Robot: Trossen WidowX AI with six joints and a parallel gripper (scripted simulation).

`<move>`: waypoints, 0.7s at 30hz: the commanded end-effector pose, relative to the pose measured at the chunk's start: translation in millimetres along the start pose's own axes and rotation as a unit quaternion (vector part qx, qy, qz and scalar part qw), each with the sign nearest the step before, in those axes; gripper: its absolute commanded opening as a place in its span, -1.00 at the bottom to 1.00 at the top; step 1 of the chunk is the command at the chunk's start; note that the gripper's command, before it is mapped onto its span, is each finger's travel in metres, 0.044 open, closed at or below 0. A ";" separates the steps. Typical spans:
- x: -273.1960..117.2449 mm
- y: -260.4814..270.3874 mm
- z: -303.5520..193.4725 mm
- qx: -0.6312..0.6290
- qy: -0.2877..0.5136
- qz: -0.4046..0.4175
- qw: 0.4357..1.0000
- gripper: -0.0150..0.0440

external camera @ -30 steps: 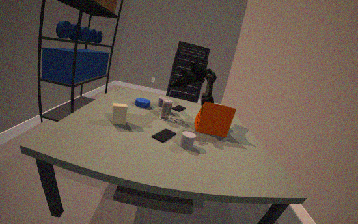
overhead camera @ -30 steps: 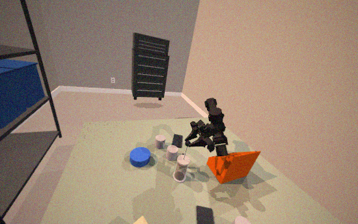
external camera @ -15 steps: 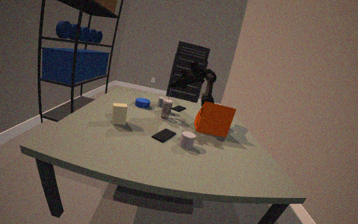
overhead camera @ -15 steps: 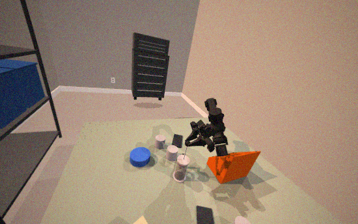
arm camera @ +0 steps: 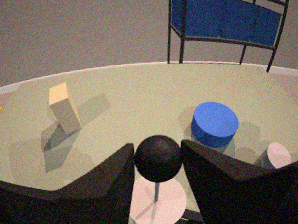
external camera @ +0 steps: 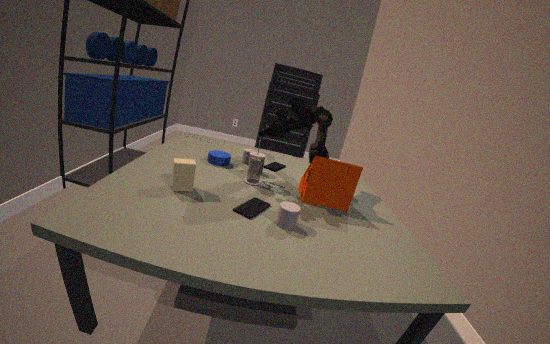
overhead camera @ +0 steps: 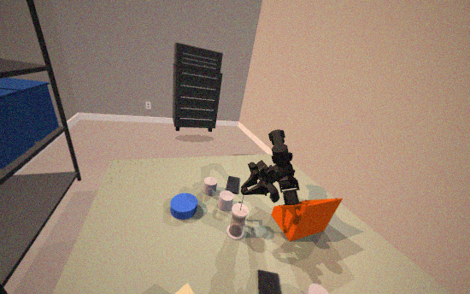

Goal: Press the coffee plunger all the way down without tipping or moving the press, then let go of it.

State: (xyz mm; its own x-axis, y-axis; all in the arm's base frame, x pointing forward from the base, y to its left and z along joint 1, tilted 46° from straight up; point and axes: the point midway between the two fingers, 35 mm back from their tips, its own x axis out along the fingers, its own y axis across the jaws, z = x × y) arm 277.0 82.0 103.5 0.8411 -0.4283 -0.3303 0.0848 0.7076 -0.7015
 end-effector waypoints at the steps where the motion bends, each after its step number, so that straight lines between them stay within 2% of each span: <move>1: 8.3 4.6 -15.6 -0.007 0.012 0.007 1.000 -0.11; 21: 28.1 5.4 -42.7 -0.007 0.012 0.007 1.000 -0.11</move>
State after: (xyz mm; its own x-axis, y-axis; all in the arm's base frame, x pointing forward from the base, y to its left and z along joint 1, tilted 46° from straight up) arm 281.8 60.4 78.9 0.8441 -0.4232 -0.3293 0.0880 0.7151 -0.6934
